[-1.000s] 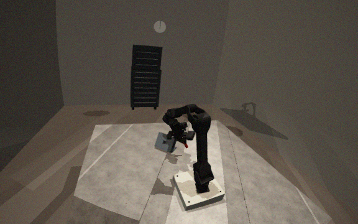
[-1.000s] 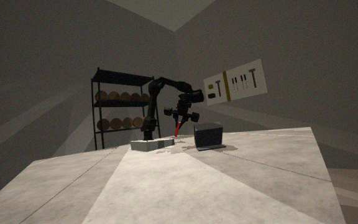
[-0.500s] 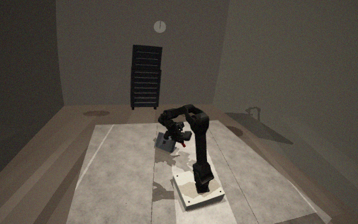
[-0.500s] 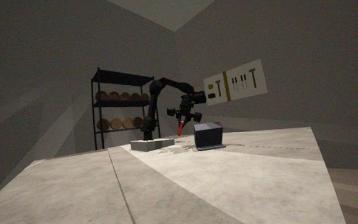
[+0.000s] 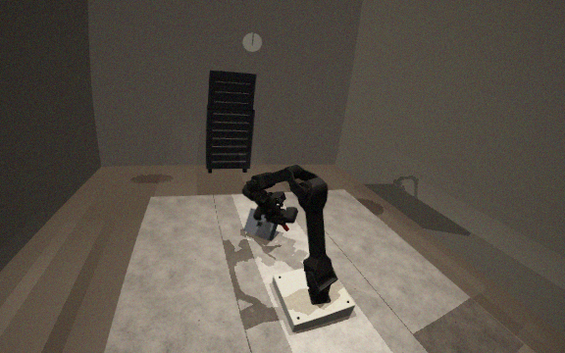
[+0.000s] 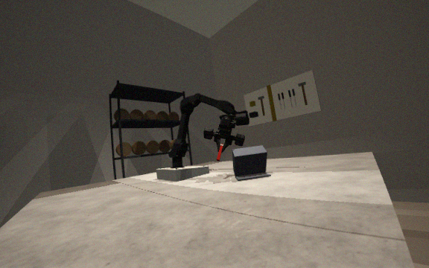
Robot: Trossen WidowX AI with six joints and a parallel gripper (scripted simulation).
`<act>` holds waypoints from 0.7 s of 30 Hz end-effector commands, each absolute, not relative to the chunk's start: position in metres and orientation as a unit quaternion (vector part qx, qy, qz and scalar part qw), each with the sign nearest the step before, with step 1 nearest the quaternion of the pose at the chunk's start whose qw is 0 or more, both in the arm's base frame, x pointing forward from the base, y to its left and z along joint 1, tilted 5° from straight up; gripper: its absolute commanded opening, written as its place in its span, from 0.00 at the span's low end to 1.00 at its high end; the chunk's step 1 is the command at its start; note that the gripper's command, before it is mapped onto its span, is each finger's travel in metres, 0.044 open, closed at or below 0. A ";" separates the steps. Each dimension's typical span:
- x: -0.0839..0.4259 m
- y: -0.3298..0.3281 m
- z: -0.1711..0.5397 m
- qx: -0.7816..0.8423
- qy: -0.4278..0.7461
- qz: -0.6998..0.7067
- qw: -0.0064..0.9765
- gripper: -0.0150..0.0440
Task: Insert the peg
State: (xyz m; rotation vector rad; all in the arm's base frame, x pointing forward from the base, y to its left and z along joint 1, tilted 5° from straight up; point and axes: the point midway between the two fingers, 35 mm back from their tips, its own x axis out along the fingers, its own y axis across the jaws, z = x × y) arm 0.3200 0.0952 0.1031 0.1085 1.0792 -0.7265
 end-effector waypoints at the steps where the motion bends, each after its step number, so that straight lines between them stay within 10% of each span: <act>1: 0.320 0.100 0.104 0.051 0.492 -0.339 0.800 0.25; 21: 0.317 0.127 0.108 0.052 0.449 -0.336 0.826 0.25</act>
